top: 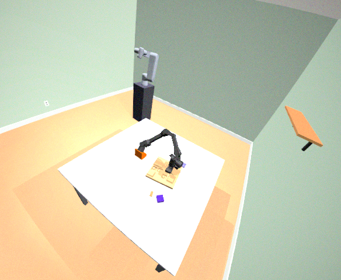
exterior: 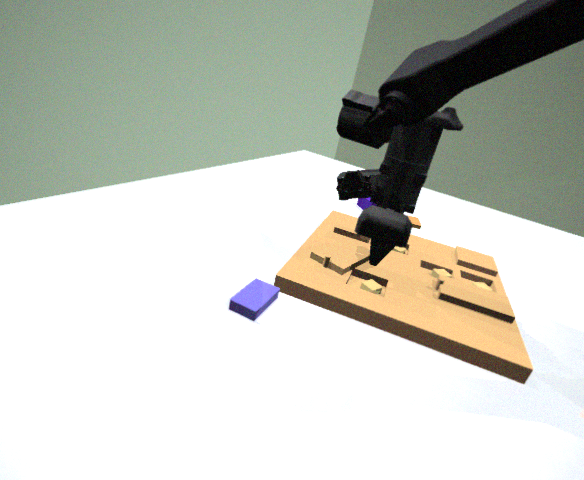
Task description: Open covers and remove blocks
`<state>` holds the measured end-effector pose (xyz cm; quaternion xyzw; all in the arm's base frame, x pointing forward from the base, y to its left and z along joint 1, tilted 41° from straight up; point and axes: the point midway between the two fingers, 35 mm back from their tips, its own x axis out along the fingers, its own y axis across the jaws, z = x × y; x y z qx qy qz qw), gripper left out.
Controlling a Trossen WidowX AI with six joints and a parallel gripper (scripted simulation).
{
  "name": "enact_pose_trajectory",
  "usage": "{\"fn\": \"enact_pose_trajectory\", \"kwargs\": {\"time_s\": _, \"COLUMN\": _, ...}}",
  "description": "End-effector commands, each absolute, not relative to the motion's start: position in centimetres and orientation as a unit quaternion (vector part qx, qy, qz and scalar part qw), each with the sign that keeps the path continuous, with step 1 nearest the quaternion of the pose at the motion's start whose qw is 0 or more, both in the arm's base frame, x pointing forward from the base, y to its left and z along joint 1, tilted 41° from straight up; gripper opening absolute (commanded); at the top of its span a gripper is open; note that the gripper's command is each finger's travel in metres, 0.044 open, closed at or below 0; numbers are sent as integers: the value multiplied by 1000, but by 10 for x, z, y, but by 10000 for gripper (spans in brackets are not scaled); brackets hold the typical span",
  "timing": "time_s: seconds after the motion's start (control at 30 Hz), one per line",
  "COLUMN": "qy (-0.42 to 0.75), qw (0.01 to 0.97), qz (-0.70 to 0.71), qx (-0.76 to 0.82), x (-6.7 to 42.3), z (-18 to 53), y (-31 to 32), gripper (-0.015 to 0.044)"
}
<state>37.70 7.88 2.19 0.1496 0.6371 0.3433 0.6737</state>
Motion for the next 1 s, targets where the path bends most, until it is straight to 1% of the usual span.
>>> {"fn": "enact_pose_trajectory", "kwargs": {"time_s": 0.0, "qy": 635, "qw": 677, "qz": 343, "qx": 146, "x": 383, "z": 21, "y": 75, "gripper": 0}}
{"fn": "enact_pose_trajectory", "kwargs": {"time_s": 0.7, "qy": 634, "qw": 677, "qz": 343, "qx": 146, "x": 405, "z": 17, "y": 71, "gripper": 0}}
{"fn": "enact_pose_trajectory", "kwargs": {"time_s": 0.97, "qy": 635, "qw": 677, "qz": 342, "qx": 145, "x": 406, "z": 23, "y": 65, "gripper": 0}}
